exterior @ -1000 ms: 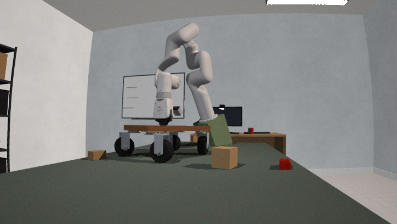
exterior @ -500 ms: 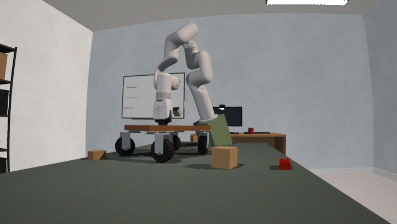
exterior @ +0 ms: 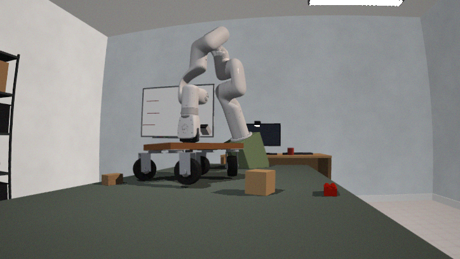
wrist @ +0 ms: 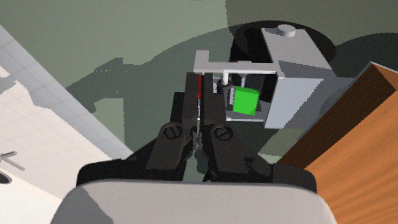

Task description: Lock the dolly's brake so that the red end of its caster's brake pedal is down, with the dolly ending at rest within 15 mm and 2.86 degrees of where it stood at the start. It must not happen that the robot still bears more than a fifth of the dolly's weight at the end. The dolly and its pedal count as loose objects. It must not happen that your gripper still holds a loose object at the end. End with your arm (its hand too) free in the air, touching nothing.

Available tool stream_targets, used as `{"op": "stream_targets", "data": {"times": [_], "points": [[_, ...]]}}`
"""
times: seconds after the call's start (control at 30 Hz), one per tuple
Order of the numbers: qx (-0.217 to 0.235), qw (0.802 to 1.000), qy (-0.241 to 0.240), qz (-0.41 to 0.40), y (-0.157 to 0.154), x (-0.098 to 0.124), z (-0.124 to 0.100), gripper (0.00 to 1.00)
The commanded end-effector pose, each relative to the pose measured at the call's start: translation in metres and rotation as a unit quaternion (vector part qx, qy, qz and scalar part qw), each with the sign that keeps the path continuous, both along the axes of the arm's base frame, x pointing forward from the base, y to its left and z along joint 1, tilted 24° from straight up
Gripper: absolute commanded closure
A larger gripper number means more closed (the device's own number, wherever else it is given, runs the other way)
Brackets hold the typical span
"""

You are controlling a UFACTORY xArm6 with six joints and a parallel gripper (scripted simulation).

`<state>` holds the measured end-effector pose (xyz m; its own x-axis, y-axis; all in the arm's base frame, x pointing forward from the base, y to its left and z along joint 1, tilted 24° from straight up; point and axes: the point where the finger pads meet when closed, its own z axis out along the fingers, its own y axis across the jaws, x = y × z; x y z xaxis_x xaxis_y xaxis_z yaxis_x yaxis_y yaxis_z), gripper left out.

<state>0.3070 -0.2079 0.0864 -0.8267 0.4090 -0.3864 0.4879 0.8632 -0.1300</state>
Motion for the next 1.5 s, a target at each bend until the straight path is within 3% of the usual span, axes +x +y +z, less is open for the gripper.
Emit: {"op": "stream_targets", "data": {"times": [0.0, 0.57, 1.03, 1.47], "points": [[0.001, 1.000, 0.001, 0.000, 0.000, 0.000, -0.001, 1.00], [0.000, 1.000, 0.001, 0.000, 0.002, -0.002, 0.005, 1.00], [0.001, 1.000, 0.001, 0.000, 0.022, -0.020, 0.065, 1.00], [0.001, 1.000, 0.001, 0.000, 0.025, -0.024, 0.076, 1.00]]}}
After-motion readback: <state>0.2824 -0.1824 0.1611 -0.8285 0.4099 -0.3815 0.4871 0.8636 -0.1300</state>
